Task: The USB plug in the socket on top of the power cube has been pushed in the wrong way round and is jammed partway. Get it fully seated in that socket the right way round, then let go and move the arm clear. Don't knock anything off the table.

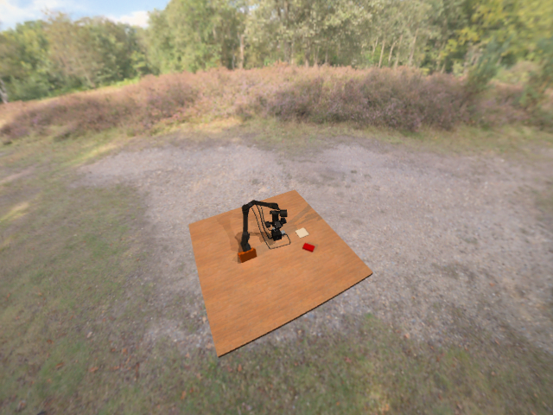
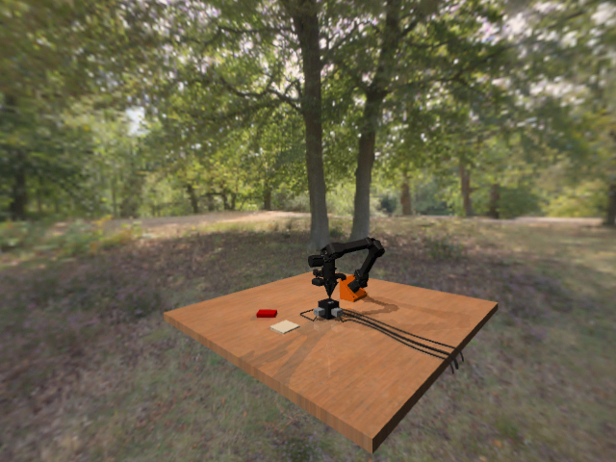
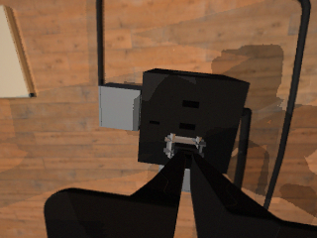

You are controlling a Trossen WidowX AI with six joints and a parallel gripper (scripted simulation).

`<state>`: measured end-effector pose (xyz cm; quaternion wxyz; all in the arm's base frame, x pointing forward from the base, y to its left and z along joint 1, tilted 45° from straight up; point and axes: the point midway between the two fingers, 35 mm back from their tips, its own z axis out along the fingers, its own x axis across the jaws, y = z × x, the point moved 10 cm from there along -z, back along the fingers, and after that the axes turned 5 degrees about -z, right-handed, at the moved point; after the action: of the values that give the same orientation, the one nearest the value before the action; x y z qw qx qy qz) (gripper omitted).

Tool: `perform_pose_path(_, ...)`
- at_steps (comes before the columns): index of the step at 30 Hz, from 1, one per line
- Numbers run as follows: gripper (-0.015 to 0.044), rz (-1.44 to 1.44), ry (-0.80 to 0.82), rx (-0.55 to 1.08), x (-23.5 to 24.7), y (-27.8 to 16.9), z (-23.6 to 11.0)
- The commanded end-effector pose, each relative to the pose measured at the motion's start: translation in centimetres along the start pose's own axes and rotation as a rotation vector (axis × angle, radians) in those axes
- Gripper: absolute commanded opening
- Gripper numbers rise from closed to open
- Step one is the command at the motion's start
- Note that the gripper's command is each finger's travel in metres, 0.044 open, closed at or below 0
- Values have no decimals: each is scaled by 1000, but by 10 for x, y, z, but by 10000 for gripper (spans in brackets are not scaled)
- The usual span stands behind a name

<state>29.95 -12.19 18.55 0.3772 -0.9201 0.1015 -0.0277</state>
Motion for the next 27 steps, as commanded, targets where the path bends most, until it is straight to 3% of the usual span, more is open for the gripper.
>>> perform_pose_path(1,0,3,1,3,0,0,1)
perform_pose_path(27,0,3,1,3,0,0,4)
